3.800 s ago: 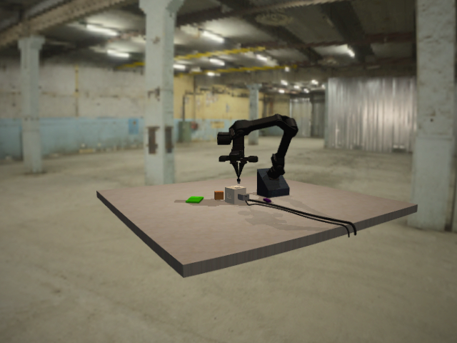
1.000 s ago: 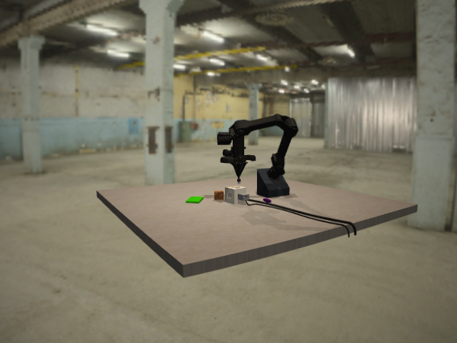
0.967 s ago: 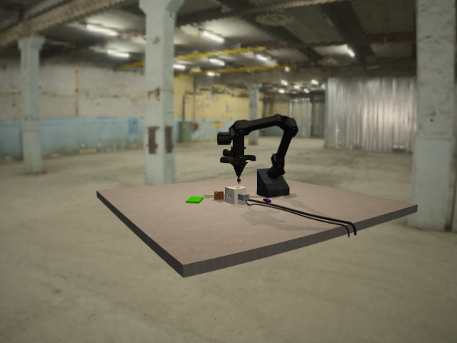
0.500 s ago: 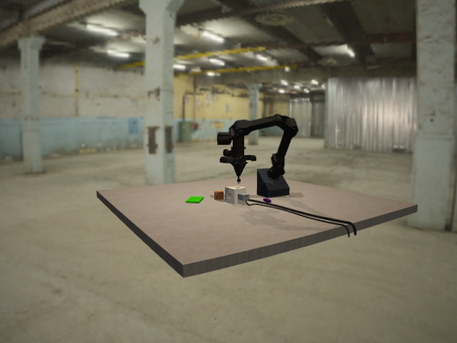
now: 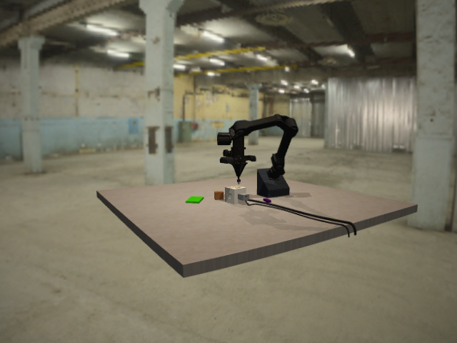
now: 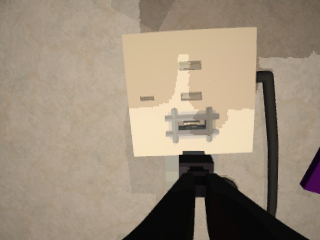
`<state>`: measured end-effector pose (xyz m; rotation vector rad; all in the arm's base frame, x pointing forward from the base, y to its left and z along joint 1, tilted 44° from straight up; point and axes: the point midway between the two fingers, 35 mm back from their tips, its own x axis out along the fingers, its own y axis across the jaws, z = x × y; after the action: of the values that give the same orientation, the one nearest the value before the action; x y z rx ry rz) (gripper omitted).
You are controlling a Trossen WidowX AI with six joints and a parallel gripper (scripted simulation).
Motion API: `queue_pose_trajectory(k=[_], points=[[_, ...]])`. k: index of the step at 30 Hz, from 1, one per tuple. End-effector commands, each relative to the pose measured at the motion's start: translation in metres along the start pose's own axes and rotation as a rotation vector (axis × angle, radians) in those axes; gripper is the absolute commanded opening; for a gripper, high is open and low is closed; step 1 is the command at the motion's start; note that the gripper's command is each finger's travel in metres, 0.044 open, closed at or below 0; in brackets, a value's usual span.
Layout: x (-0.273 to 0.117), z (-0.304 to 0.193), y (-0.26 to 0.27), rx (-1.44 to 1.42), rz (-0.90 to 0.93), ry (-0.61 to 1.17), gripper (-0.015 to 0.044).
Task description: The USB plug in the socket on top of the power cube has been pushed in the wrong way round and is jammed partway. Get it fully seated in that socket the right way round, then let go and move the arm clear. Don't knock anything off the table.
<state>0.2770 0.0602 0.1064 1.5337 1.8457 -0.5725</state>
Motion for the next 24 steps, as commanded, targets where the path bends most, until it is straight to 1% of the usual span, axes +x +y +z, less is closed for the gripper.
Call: queue_pose_trajectory(k=[1, 24], points=[[0.0003, 0.0009, -0.0001, -0.002, -0.001, -0.006, 0.0], [0.0031, 0.0023, -0.0001, -0.012, 0.0, -0.017, 0.0]])
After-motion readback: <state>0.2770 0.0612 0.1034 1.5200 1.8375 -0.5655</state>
